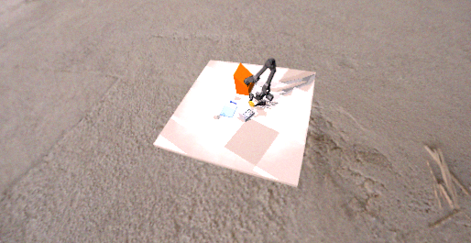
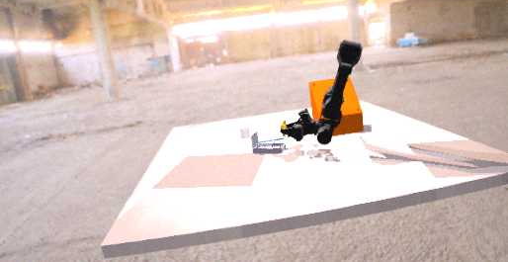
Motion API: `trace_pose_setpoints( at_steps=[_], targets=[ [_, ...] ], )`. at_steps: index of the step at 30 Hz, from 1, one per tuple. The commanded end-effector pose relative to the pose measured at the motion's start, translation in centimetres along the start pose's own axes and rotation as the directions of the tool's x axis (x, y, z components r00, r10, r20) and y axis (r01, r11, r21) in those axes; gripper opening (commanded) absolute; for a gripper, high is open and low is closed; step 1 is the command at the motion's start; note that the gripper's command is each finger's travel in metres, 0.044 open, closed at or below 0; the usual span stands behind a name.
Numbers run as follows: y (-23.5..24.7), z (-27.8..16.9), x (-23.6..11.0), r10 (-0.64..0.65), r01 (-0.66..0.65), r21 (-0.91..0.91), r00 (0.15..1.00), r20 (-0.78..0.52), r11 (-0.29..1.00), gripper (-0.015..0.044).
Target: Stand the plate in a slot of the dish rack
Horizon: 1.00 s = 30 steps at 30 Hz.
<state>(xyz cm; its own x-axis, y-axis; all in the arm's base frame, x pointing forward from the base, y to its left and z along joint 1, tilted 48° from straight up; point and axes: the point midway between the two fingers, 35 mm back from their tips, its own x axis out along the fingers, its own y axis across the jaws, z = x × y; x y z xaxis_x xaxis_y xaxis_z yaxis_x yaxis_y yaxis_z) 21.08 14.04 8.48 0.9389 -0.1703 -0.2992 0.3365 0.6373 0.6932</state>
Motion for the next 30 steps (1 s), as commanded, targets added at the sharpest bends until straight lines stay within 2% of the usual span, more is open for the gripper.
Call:
trace_pose_setpoints(
  at_steps=[1,13,30],
  targets=[
    [0.0,-0.6,0.3,-0.002,0.002,-0.007,1.000,0.005,1.000,0.0000],
    [-0.1,-2.6,1.8,-0.001,0.001,-0.002,1.000,0.003,1.000,0.0000],
    [0.0,-2.7,3.8,0.003,-0.003,0.010,1.000,0.006,1.000,0.0000]
  ],
)
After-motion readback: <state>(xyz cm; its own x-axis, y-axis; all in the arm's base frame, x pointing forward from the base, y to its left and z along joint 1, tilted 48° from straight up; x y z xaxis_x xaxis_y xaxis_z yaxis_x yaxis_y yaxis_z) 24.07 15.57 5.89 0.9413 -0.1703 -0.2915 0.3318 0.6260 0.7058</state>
